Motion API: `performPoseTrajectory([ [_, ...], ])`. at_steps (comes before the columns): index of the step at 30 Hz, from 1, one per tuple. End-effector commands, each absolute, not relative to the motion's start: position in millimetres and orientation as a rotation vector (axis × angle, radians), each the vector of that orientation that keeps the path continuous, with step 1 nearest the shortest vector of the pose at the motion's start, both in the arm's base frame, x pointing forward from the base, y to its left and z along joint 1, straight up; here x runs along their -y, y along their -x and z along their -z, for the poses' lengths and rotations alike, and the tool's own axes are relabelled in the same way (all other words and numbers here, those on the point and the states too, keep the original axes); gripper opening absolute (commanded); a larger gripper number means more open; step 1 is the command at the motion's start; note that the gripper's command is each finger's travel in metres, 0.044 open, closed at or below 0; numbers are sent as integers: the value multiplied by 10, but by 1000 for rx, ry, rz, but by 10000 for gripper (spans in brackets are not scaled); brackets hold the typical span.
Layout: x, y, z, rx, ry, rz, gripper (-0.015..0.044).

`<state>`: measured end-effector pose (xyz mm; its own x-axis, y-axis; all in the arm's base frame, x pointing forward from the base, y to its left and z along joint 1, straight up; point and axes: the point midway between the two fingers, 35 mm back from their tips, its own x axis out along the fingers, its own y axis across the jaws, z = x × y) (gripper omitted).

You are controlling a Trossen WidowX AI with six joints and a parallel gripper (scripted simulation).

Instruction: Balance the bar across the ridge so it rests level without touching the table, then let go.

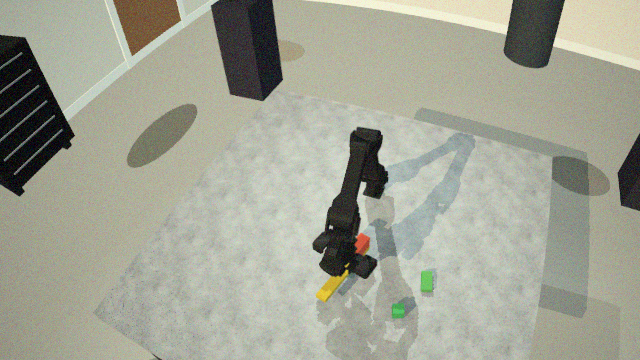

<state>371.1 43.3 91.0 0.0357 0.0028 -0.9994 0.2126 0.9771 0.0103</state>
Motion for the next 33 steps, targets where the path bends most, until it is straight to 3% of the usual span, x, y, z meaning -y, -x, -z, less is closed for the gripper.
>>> performPoseTrajectory([
  [1, -433, -3711, -910, -1529, -173, 162, 0],
  [6, -433, -3711, -910, -1529, -173, 162, 0],
  [13, -433, -3711, -910, -1529, -173, 162, 167],
  [33, -433, -3711, -910, -1529, -173, 162, 169],
])
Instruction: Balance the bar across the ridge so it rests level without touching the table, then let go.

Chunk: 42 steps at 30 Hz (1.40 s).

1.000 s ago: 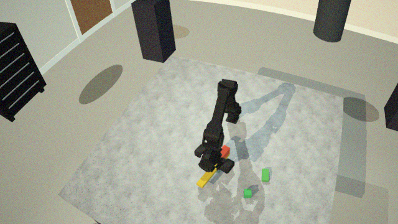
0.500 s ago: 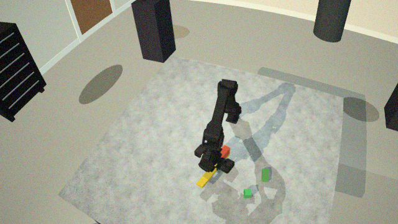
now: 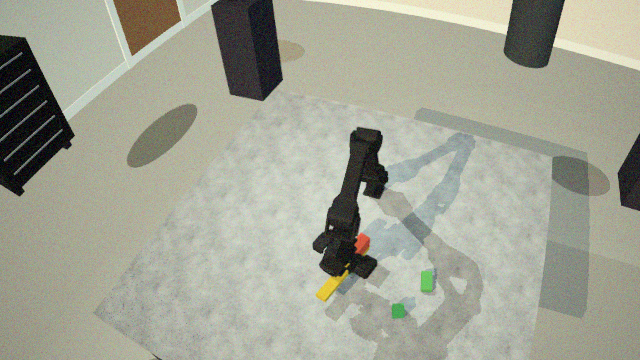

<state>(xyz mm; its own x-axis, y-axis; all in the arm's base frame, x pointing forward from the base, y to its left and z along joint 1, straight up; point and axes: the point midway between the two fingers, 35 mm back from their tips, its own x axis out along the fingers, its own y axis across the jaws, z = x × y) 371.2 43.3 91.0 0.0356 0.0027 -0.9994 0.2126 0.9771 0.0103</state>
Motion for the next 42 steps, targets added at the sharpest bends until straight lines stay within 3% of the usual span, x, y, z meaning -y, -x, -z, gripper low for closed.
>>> performPoseTrajectory([
  [1, -433, -3711, -910, -1529, -173, 162, 169],
  [35, -433, -3711, -910, -1529, -173, 162, 185],
  [42, -433, -3711, -910, -1529, -173, 162, 369],
])
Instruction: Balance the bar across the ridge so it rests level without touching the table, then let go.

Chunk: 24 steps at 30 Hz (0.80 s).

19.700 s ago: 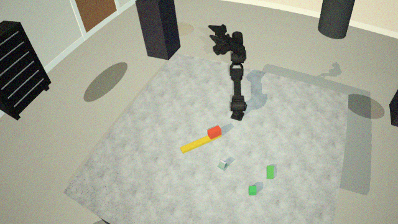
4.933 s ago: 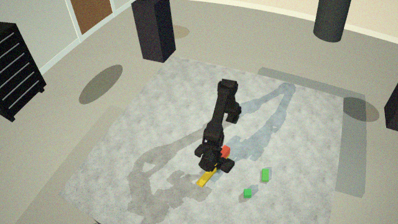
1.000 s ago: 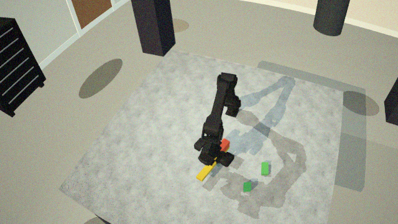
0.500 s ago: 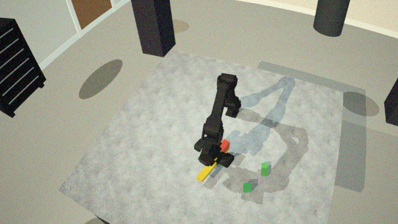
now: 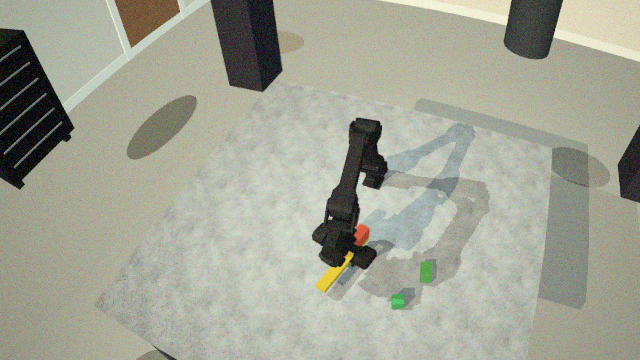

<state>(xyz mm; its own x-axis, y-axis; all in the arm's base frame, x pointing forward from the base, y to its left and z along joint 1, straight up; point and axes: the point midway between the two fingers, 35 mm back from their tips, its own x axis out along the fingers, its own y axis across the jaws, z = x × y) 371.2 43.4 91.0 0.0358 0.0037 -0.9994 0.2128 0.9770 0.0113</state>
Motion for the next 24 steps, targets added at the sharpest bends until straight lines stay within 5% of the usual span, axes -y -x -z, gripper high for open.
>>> performPoseTrajectory([
  [1, -433, -3711, -910, -1529, -173, 162, 395],
  [3, -433, -3711, -910, -1529, -173, 162, 440],
  [16, -430, -3684, -1892, -1529, -173, 162, 440],
  [24, -430, -3680, -1909, -1529, -173, 162, 440],
])
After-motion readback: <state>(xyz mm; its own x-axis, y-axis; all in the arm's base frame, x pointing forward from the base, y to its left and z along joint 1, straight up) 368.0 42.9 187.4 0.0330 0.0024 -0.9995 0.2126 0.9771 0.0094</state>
